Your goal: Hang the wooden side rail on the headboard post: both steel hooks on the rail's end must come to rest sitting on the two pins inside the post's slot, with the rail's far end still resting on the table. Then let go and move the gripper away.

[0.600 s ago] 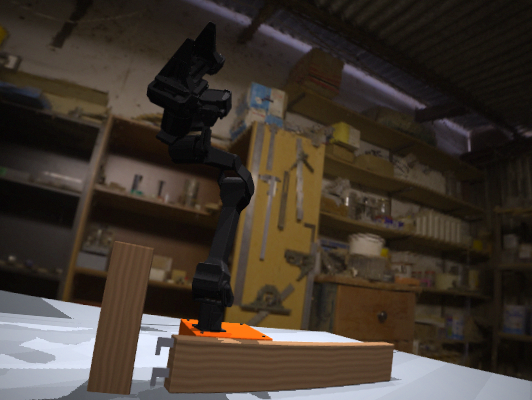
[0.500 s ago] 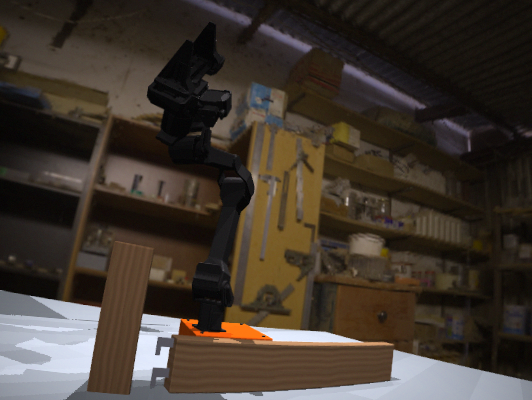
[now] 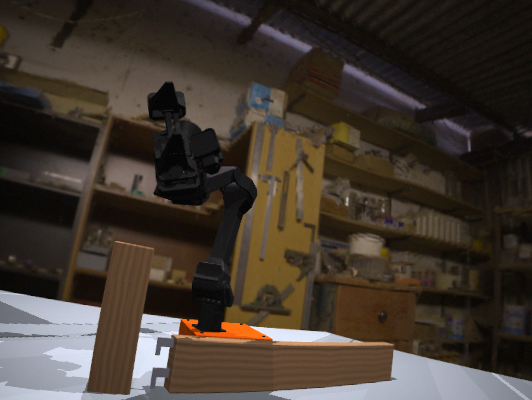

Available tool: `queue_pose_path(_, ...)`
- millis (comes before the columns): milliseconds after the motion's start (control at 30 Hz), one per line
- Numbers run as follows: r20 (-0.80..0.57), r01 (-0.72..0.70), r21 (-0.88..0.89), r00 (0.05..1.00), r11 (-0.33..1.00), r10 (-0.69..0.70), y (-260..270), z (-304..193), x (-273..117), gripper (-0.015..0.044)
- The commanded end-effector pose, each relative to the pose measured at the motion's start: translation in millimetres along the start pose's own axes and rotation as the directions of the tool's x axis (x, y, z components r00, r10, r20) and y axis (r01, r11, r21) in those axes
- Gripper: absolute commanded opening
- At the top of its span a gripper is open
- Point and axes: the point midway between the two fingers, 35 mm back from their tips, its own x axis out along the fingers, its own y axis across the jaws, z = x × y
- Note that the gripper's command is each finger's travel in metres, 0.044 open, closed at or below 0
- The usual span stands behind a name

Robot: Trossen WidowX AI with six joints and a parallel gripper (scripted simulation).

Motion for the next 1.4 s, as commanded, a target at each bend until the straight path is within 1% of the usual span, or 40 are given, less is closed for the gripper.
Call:
queue_pose_path(0,-0.047,-0.035,0.153,0.998,0.988,0.042,26,-9,-16,0.0440)
queue_pose_path(167,-0.108,-0.069,0.365,0.987,0.928,0.116,67,-21,-39,0.0440)
queue_pose_path(367,-0.175,-0.066,0.595,0.962,0.801,0.209,116,-31,-72,0.0440)
queue_pose_path(533,-0.223,-0.021,0.752,0.933,0.659,0.284,156,-36,-103,0.0440)
queue_pose_path(700,-0.264,0.057,0.867,0.895,0.495,0.360,195,-38,-137,0.0440)
queue_pose_path(833,-0.289,0.126,0.917,0.865,0.380,0.410,220,-37,-161,0.0440)
queue_pose_path(1367,-0.290,0.130,0.918,0.864,0.374,0.412,221,-37,-162,0.0440)
